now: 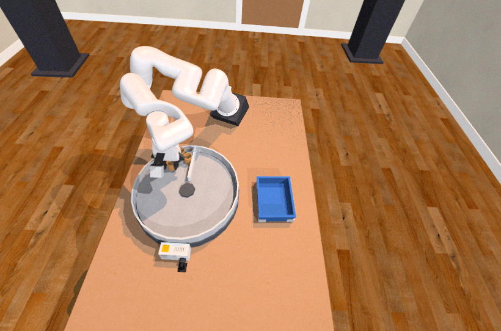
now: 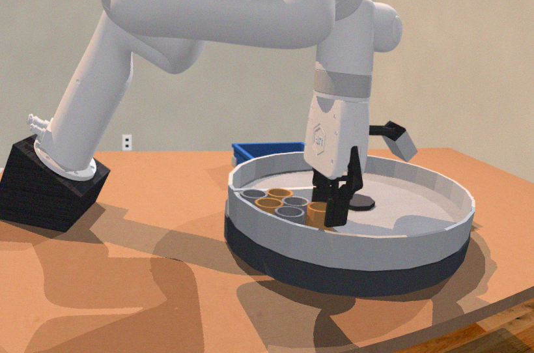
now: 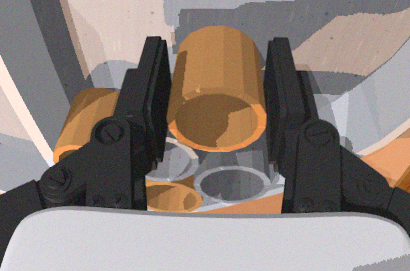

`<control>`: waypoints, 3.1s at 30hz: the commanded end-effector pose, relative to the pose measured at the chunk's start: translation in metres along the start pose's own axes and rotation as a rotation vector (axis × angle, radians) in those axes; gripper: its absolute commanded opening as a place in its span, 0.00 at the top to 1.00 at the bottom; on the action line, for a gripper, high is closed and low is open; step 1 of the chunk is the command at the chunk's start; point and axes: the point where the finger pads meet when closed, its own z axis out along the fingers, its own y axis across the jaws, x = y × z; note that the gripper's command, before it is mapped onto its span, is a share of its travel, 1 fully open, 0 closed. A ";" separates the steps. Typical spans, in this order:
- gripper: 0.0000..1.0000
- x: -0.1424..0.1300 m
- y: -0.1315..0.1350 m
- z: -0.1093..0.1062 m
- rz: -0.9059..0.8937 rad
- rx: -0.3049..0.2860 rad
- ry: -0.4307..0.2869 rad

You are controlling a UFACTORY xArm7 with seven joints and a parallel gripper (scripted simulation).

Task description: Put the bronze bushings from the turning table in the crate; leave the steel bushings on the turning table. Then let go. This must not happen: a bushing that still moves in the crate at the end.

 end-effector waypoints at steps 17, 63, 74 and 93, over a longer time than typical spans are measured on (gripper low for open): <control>1.00 0.001 0.000 -0.006 0.000 -0.001 0.002; 1.00 0.004 -0.016 -0.069 0.000 -0.001 0.002; 1.00 0.020 -0.085 -0.069 0.000 -0.001 0.002; 1.00 0.053 -0.224 -0.069 0.000 -0.001 0.002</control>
